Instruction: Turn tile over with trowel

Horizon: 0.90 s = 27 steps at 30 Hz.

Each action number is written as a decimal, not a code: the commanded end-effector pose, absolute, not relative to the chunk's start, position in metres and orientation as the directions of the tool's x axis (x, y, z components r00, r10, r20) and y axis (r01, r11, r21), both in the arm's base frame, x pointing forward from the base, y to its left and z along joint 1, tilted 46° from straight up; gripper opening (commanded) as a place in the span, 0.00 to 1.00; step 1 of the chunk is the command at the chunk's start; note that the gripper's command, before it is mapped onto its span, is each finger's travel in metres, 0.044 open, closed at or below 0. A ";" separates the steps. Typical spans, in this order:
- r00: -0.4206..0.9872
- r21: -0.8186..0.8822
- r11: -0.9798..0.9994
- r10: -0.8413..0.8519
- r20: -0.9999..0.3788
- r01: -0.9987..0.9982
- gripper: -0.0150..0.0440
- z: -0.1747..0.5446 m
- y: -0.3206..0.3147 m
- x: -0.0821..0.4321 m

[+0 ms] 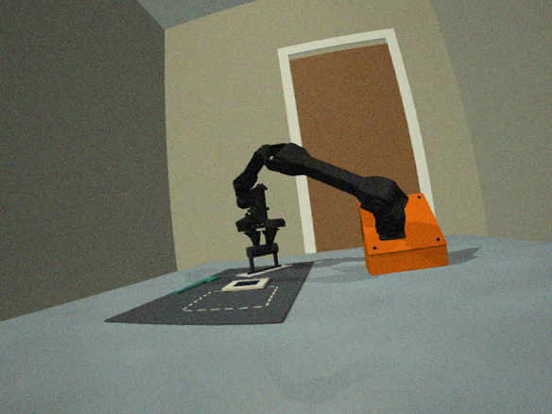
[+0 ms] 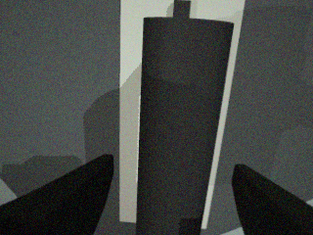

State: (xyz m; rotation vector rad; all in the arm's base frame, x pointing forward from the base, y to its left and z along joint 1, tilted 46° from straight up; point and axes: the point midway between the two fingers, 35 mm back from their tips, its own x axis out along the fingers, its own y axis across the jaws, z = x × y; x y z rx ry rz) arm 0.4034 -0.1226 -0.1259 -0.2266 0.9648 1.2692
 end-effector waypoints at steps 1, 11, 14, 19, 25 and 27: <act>-0.019 0.355 0.335 0.703 -0.711 -0.872 0.67 -0.128 -0.119 0.403; -0.019 0.355 0.335 0.703 -0.711 -0.872 0.47 -0.128 -0.119 0.403; -0.019 0.355 0.335 0.703 -0.711 -0.872 0.47 -0.128 -0.119 0.403; -0.019 0.355 0.335 0.703 -0.711 -0.872 0.47 -0.128 -0.119 0.403; -0.019 0.355 0.335 0.703 -0.711 -0.872 0.47 -0.128 -0.119 0.403; -0.019 0.355 0.335 0.703 -0.711 -0.872 0.47 -0.128 -0.119 0.403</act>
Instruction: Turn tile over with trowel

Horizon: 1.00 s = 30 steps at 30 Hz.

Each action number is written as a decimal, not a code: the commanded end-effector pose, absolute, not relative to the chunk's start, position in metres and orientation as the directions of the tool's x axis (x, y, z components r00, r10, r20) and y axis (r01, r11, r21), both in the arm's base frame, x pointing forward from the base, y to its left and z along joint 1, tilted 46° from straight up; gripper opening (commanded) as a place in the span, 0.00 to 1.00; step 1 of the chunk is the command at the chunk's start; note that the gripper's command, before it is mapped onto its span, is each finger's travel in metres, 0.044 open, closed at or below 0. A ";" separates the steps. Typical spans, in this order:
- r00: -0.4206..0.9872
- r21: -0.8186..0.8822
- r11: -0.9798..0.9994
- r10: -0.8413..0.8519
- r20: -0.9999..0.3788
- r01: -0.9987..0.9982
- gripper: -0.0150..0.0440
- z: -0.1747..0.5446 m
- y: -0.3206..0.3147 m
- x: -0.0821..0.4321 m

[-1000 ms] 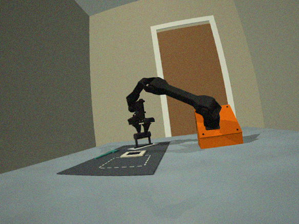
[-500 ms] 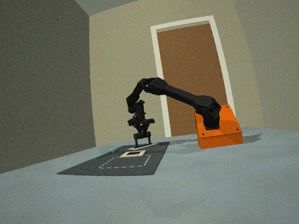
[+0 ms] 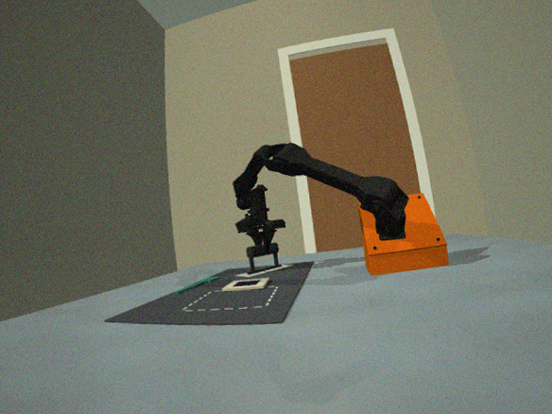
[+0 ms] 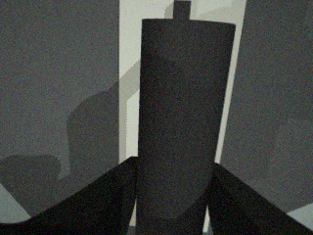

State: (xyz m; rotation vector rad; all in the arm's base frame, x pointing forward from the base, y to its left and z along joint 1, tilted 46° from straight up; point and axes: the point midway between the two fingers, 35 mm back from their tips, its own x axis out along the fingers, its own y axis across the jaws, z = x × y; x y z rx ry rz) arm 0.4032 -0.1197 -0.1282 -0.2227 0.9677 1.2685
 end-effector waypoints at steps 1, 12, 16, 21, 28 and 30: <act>-0.019 0.353 0.332 0.703 -0.711 -0.875 0.47 -0.128 -0.119 0.403; -0.019 0.228 0.204 0.703 -0.711 -0.952 0.47 -0.128 -0.119 0.403; -0.019 0.228 0.204 0.703 -0.711 -0.952 0.56 -0.128 -0.119 0.403; -0.019 0.228 0.204 0.703 -0.711 -0.952 0.71 -0.128 -0.119 0.403; -0.019 0.228 0.204 0.703 -0.711 -0.952 0.71 -0.128 -0.119 0.403; -0.019 0.228 0.204 0.703 -0.711 -0.952 0.71 -0.128 -0.119 0.403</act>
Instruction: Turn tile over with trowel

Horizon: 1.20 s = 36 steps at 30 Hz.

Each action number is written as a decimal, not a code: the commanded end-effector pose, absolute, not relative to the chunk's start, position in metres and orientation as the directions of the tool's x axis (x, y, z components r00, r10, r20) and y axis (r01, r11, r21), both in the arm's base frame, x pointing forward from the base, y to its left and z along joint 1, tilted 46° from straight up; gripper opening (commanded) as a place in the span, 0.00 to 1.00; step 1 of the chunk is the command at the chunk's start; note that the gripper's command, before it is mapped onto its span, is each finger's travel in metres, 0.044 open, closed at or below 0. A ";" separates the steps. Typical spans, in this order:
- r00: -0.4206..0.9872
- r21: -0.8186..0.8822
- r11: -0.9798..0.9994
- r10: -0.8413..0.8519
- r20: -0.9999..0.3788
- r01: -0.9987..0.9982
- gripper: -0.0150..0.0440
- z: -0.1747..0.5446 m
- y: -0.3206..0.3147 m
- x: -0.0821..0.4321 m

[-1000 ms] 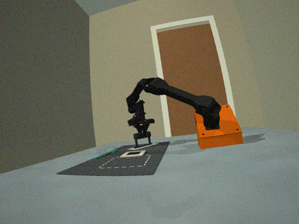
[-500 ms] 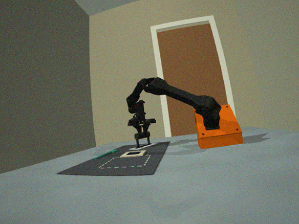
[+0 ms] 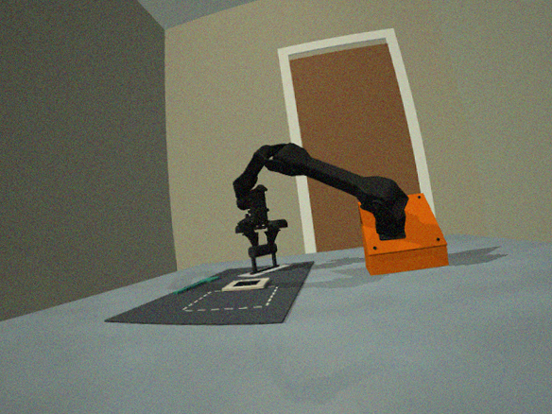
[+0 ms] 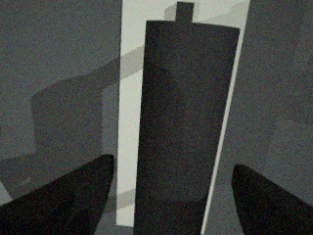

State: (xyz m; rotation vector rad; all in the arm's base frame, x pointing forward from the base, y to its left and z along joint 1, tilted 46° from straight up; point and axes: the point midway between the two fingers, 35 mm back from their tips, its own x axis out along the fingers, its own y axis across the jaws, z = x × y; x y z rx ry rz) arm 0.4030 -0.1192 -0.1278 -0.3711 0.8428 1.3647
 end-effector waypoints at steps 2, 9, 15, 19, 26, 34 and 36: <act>-0.019 0.228 0.204 0.703 -0.711 -0.952 0.71 -0.128 -0.119 0.403; -0.019 0.228 0.204 0.703 -0.711 -0.952 0.71 -0.126 -0.120 0.403; -0.020 0.227 0.202 0.703 -0.711 -0.953 0.71 -0.095 -0.150 0.401; -0.001 0.215 0.218 0.700 -0.714 -0.952 0.76 -0.094 -0.153 0.402; 0.011 0.240 0.265 0.693 -0.721 -0.934 0.76 -0.090 -0.159 0.403; 0.071 0.345 0.483 0.655 -0.752 -0.805 0.76 -0.101 -0.162 0.408; 0.086 0.367 0.533 0.646 -0.759 -0.762 0.76 -0.103 -0.162 0.409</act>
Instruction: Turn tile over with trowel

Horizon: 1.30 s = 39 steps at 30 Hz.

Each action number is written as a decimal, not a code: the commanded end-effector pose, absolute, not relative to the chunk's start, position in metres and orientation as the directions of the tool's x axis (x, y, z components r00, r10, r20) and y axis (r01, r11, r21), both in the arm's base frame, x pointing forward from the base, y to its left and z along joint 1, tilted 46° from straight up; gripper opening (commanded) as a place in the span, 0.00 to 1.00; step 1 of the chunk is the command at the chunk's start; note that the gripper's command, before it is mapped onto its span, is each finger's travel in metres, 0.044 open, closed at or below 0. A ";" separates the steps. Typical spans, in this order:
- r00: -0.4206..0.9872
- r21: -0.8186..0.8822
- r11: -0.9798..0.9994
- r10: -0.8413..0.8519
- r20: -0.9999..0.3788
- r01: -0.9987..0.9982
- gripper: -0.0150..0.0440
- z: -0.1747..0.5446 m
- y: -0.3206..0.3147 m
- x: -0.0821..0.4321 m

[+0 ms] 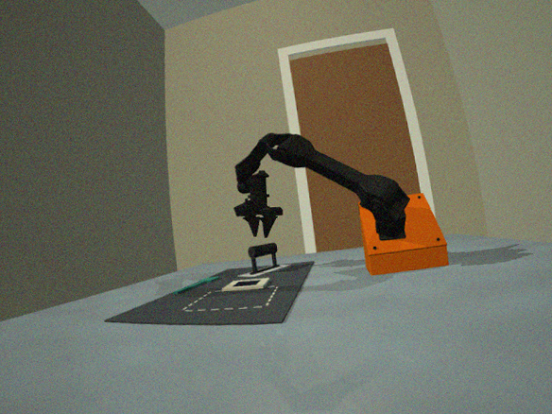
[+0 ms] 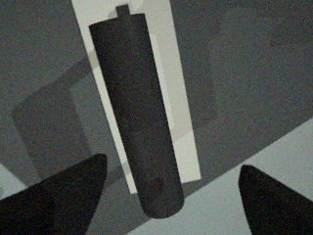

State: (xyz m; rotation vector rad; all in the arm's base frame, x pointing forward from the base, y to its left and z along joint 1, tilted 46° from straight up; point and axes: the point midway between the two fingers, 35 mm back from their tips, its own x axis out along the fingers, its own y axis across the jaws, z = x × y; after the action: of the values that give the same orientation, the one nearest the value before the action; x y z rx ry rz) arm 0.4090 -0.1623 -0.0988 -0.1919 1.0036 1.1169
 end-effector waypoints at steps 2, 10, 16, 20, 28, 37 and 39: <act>0.101 0.388 0.581 0.636 -0.765 -0.716 0.76 -0.106 -0.163 0.410; 0.156 0.446 0.722 0.599 -0.785 -0.529 0.76 -0.113 -0.164 0.412; 0.187 0.470 0.781 0.577 -0.795 -0.411 0.76 -0.116 -0.164 0.413; 0.215 0.488 0.820 0.556 -0.803 -0.298 0.76 -0.118 -0.164 0.414; 0.277 0.521 0.852 0.512 -0.813 -0.046 0.76 -0.121 -0.164 0.415; 0.348 0.554 0.799 0.463 -0.815 0.234 0.76 -0.124 -0.163 0.415; 0.360 0.559 0.781 0.454 -0.815 0.279 0.76 -0.124 -0.163 0.415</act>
State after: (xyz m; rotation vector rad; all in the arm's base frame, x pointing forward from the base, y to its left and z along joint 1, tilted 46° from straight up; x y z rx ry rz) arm 0.4169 -0.1641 -0.1223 0.6526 1.2276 0.1827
